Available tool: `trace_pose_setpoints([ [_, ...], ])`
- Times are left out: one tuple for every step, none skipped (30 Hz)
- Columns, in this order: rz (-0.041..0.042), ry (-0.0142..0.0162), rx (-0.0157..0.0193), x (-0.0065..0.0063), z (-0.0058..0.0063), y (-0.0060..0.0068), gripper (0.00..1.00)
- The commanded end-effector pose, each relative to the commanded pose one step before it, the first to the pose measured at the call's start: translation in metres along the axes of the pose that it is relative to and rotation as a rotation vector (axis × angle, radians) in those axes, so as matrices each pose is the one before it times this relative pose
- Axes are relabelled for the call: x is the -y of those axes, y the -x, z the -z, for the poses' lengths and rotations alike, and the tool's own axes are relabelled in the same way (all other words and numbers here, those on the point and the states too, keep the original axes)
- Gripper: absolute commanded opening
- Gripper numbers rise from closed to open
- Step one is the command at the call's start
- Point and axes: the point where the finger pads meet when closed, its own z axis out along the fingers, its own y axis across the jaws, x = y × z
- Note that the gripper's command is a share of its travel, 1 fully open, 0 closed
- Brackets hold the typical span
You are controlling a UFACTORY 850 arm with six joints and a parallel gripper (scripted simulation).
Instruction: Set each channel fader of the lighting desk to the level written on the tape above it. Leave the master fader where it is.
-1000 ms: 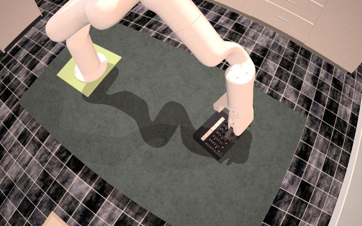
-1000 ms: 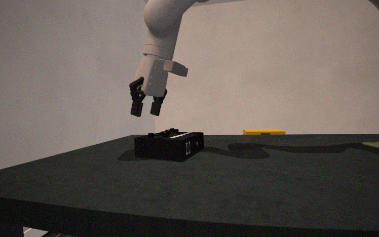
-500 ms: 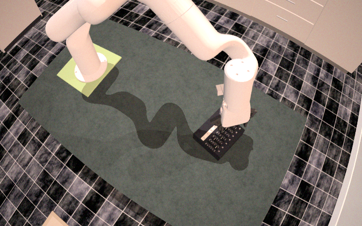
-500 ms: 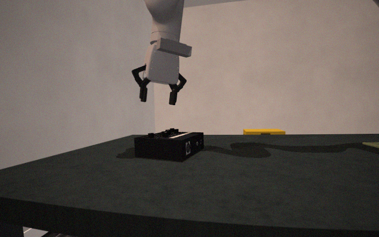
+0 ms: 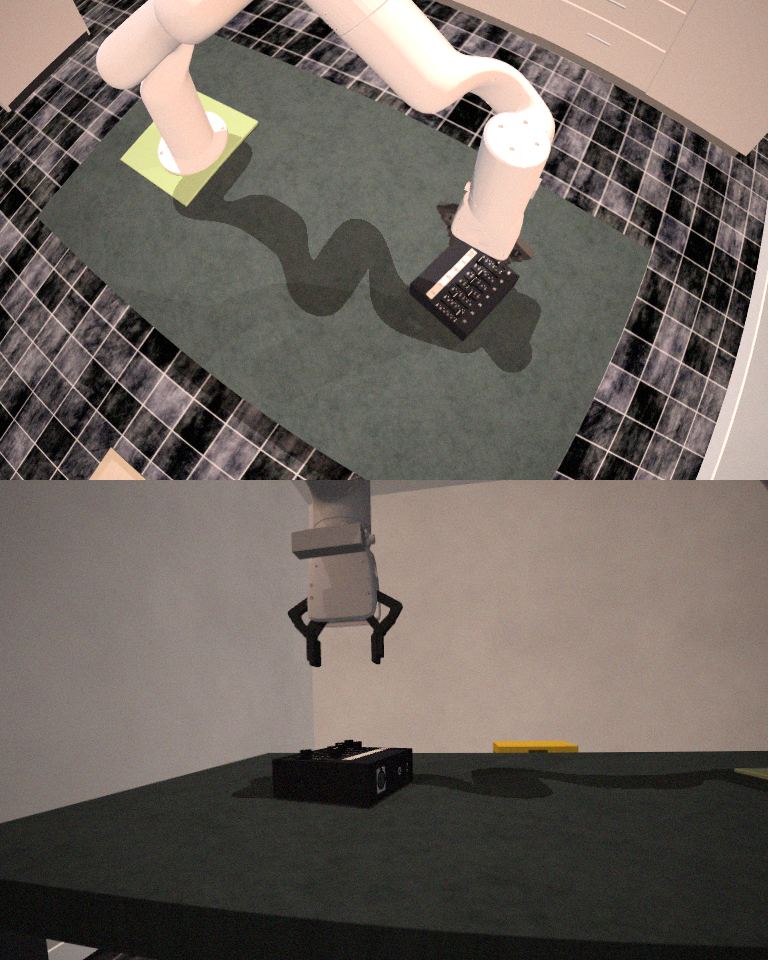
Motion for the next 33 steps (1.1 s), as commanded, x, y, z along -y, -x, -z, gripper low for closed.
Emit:
trace_pose_setpoints([
  [-0.01324,-0.00424,0.0073,-0.00053,0.00135,-0.00026,1.0],
  [0.0,0.0,0.0,0.0,0.0,0.0,1.0],
  [0.0,0.0,0.0,0.0,0.0,0.0,1.0],
  [0.0,0.0,0.0,0.0,0.0,0.0,1.0],
  [0.0,0.0,0.0,0.0,0.0,0.0,1.0],
  [0.0,0.0,0.0,0.0,0.0,0.0,1.0],
  [0.0,0.0,0.0,0.0,0.0,0.0,1.0],
  [0.0,0.0,0.0,0.0,0.0,0.0,1.0],
  [0.00058,0.00012,0.00003,-0.00006,-0.00003,0.0,1.0],
  [0.00382,0.00079,0.00022,-0.00038,-0.0002,-0.00001,1.0],
  [0.00964,0.00198,0.00056,-0.00095,-0.00051,-0.00003,1.0],
  [0.01736,0.00355,0.00106,-0.0017,-0.00093,-0.00004,1.0],
  [0.02635,0.00535,0.0017,-0.00257,-0.00141,-0.00002,1.0],
  [0.03607,0.00726,0.00253,-0.0035,-0.00195,0.00005,1.0],
  [0.046,0.00913,0.00354,-0.00441,-0.00251,0.0002,1.0],
  [0.05569,0.01084,0.00476,-0.00527,-0.00308,0.00044,1.0],
  [0.06476,0.01228,0.00617,-0.006,-0.00364,0.00079,1.0],
  [0.07285,0.01337,0.00773,-0.00658,-0.00416,0.00124,1.0],
  [0.07969,0.01401,0.00938,-0.00696,-0.00463,0.00176,1.0],
  [0.0,0.0,0.0,0.0,0.0,0.0,1.0],
  [0.0,0.0,0.0,0.0,0.0,0.0,1.0],
  [0.08505,0.01419,0.01101,-0.00712,-0.00503,0.00232,1.0],
  [0.08875,0.01389,0.01253,-0.00707,-0.00534,0.00287,1.0],
  [0.08322,0.01183,0.01328,-0.0068,-0.00555,0.00336,1.0],
  [0.03857,0.00362,0.00975,-0.0064,-0.00563,0.00371,1.0],
  [0.05309,0.00652,0.01085,-0.00606,-0.00553,0.0037,1.0],
  [0.06222,0.0075,0.01266,-0.00556,-0.00533,0.00367,1.0],
  [0.06591,0.00684,0.01399,-0.00493,-0.00504,0.00359,1.0],
  [0.06519,0.00605,0.01383,-0.00424,-0.00465,0.00341,1.0],
  [0.06406,0.00557,0.01332,-0.00354,-0.00416,0.00314,1.0],
  [0.06387,0.0053,0.0129,-0.00285,-0.00361,0.00278,1.0],
  [0.06389,0.00518,0.01228,-0.00219,-0.00301,0.00236,1.0],
  [0.06373,0.00528,0.01121,-0.00159,-0.00238,0.0019,1.0],
])
